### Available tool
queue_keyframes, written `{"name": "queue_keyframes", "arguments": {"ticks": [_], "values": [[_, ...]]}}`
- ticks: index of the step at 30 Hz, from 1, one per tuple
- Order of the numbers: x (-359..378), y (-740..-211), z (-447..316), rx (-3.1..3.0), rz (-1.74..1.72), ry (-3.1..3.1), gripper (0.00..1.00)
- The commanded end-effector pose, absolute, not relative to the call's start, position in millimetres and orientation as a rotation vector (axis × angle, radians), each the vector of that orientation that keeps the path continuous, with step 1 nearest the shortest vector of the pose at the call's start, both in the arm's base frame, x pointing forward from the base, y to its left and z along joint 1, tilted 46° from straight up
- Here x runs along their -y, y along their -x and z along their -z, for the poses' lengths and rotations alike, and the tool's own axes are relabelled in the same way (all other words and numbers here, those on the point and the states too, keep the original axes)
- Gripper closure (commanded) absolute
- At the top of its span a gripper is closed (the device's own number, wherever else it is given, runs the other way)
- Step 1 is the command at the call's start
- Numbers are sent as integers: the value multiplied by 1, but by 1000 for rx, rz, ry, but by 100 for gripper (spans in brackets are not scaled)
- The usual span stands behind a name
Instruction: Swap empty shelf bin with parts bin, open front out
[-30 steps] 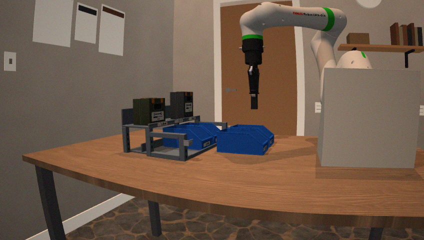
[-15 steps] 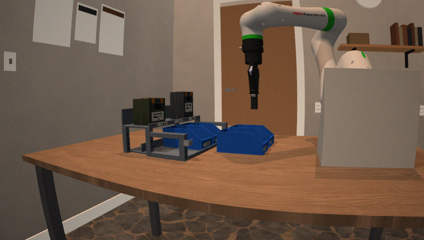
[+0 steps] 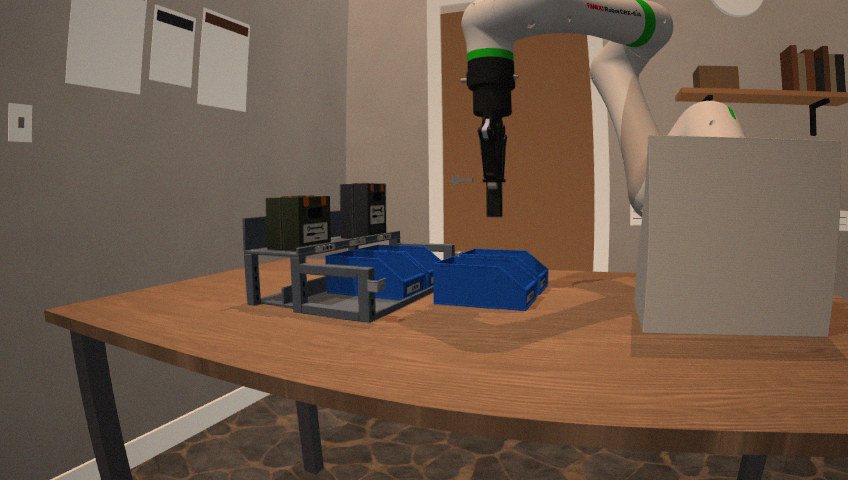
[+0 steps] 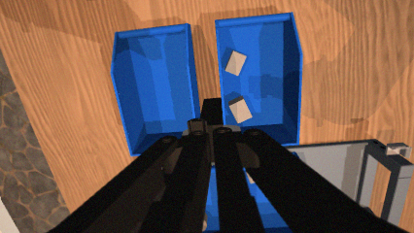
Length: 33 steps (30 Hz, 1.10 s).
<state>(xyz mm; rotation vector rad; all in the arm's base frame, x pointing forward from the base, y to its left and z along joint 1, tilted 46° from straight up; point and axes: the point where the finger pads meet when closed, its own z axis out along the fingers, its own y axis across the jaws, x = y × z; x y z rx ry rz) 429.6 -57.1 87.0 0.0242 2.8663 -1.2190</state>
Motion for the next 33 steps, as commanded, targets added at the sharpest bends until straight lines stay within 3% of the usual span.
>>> {"name": "queue_keyframes", "arguments": {"ticks": [1,2,3,33], "values": [[50,-430,-82,-2864,1220,-26,90],[50,-430,-82,-2864,1220,-26,90],[50,-430,-82,-2864,1220,-26,76],[50,-430,-82,-2864,1220,-26,76]]}}
